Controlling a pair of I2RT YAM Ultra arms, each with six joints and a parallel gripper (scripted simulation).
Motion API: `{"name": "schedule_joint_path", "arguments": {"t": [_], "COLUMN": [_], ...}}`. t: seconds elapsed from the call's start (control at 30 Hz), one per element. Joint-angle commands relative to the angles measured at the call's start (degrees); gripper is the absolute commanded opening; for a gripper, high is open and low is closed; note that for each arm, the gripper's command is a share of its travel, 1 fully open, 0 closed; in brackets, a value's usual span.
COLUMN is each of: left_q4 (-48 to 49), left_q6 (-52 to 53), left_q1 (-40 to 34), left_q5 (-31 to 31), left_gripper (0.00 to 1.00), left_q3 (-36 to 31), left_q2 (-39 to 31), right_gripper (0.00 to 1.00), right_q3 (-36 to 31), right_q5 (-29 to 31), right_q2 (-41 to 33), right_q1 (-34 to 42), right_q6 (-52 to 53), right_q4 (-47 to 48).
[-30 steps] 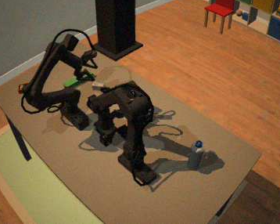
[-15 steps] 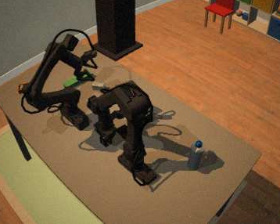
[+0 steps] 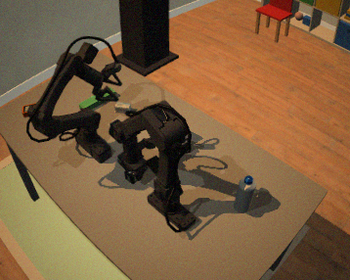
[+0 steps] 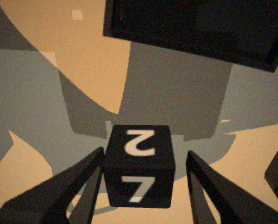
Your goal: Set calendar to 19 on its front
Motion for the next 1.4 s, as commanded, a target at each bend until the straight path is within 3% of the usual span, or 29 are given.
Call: {"name": "schedule_joint_path", "arguments": {"t": [0.0,0.33,0.43,0.63,0.93,1.03,1.13,1.37], "left_q4": [-0.9,-0.9,-0.9,-0.9,-0.9,-0.9,-0.9,-0.9], "left_q6": [-0.1,-0.1,-0.1,-0.1,-0.1,-0.1,-0.1,-0.1], "left_q1": [-0.5,-0.5,-0.5,-0.5,-0.5,-0.5,-0.5,-0.5], "left_q5": [1.2,1.2,1.2,1.2,1.2,1.2,1.2,1.2], "left_gripper": [1.0,1.0,1.0,1.0,1.0,1.0,1.0,1.0], "left_q3": [0.0,0.0,0.0,0.0,0.0,0.0,0.0,0.0], "left_q2": [-0.7,-0.7,-0.7,-0.7,-0.7,-0.7,-0.7,-0.7], "right_gripper": [0.69,0.69,1.0,1.0,1.0,1.0,1.0,1.0], "right_q3": [2.3,4.9,6.2,12.0,10.4,10.0,9.0,10.0], "right_q5": [1.0,1.0,1.0,1.0,1.0,1.5,5.7,7.3], "right_q2": [-1.9,-3.7,-4.4,-6.9,-5.9,-5.8,-5.6,-4.1], "right_q1": [-0.4,-0.5,-1.0,-0.5,0.6,0.9,2.9,6.7], "right_q6": [-0.5,-0.5,-1.0,-0.6,0.6,-2.9,-8.8,-21.1], "right_q4": [-2.6,-6.9,-8.9,-17.0,-15.2,-12.9,-15.4,-14.6]}}
